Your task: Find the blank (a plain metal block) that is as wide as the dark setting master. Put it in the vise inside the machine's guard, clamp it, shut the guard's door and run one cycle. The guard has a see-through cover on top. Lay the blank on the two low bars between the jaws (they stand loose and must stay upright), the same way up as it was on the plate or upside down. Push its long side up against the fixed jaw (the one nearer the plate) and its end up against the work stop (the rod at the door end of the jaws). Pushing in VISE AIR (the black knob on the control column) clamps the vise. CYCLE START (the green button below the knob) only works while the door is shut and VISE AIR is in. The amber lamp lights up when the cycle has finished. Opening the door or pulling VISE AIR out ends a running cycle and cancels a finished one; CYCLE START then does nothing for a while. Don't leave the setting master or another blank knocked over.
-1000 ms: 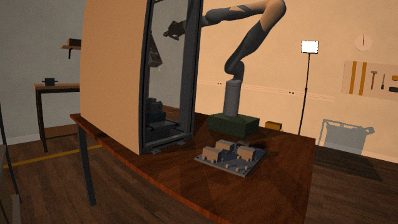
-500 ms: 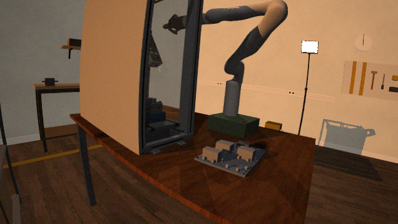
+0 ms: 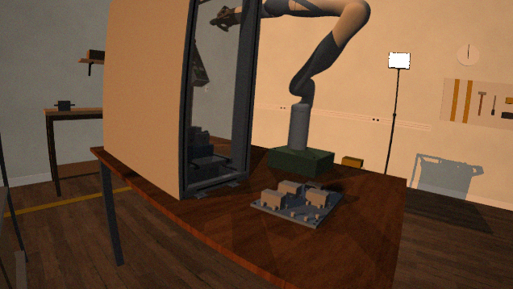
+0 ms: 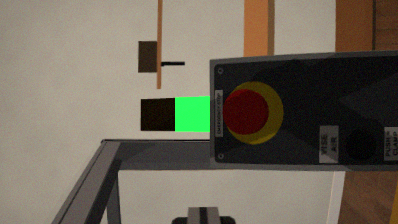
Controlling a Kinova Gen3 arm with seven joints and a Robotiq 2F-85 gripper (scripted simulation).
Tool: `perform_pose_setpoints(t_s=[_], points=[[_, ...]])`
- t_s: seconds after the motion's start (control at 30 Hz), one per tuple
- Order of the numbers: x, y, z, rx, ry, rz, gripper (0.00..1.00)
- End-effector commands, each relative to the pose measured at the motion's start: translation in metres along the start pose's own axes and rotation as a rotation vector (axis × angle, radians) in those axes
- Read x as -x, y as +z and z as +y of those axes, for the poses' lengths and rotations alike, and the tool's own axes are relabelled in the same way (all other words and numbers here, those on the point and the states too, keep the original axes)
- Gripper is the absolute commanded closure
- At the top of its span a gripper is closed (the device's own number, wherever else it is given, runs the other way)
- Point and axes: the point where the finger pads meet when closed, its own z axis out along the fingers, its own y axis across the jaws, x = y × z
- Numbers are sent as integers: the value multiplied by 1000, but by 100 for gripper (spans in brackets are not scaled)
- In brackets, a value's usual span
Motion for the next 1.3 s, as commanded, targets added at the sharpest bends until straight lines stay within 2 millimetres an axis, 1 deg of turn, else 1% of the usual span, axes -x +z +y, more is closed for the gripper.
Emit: perform_pose_setpoints(t_s=[0.0,0.13,1.27], points=[[1,0,-4,-1,1,0,90],[3,-1,-19,-1,1,0,90],[3,-1,-19,-1,1,0,90]])
